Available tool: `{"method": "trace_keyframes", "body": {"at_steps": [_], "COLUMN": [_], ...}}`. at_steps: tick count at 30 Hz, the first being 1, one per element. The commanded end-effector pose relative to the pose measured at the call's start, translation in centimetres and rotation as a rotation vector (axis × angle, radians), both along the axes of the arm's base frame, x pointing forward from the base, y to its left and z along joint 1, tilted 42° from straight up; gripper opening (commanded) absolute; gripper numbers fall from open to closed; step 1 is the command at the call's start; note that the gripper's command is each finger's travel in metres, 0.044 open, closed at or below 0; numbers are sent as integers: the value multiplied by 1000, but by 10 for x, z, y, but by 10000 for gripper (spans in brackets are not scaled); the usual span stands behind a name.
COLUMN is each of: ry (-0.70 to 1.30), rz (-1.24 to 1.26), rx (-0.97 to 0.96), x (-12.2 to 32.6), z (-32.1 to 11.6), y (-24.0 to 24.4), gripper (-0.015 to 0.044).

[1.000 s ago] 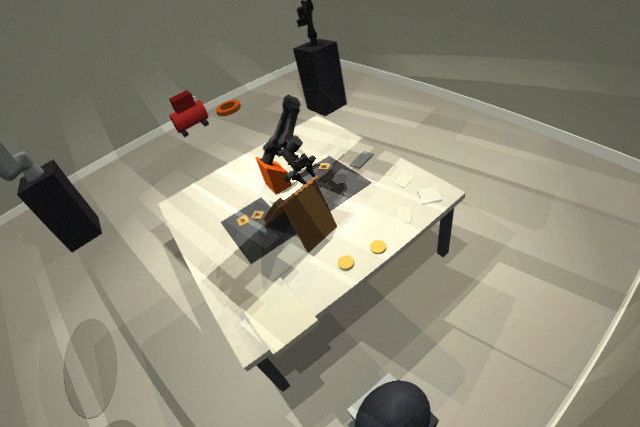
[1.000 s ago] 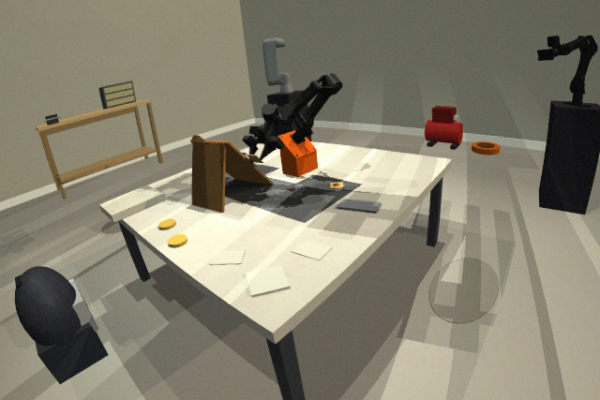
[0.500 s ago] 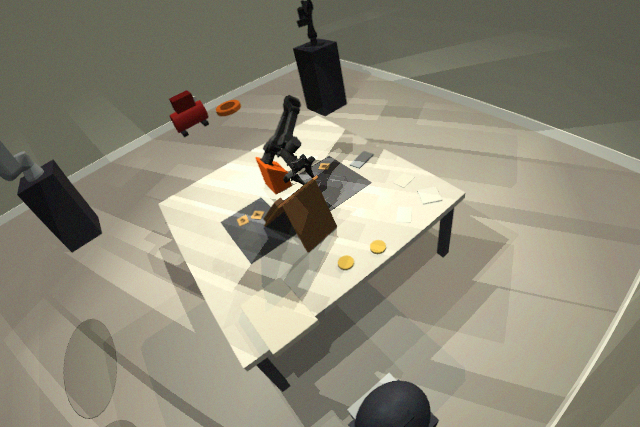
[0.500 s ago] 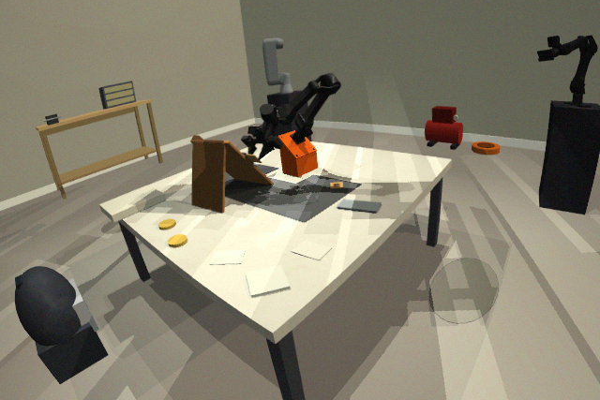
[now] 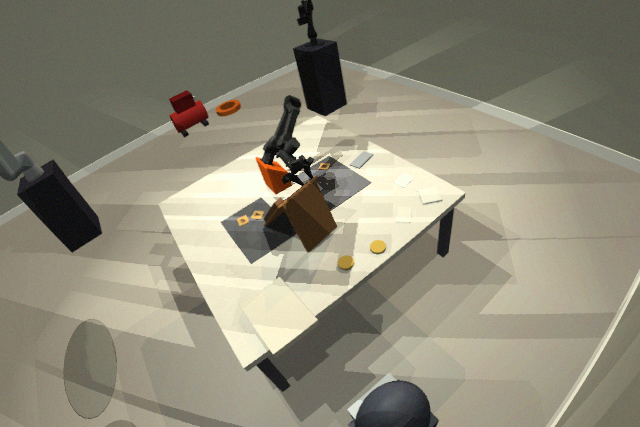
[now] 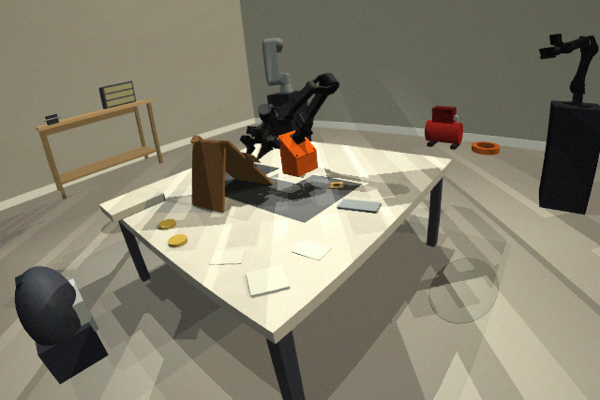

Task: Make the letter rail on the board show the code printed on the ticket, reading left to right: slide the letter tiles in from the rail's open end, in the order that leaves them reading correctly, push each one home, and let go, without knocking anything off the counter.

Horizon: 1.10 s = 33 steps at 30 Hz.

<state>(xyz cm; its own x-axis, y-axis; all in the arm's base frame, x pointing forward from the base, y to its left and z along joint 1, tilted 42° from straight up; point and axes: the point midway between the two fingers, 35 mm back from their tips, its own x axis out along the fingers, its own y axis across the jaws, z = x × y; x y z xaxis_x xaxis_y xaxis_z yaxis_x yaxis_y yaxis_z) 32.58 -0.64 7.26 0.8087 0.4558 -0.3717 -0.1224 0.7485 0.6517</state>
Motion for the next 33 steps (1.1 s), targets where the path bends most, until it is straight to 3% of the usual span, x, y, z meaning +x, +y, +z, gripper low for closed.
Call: {"method": "trace_keyframes", "body": {"at_steps": [1,33], "ry": [0,0], "rz": [4,4], "rx": [0,-1], "x": [0,2], "z": [-2,-13], "y": [-1,-13], "gripper": [0,0]}}
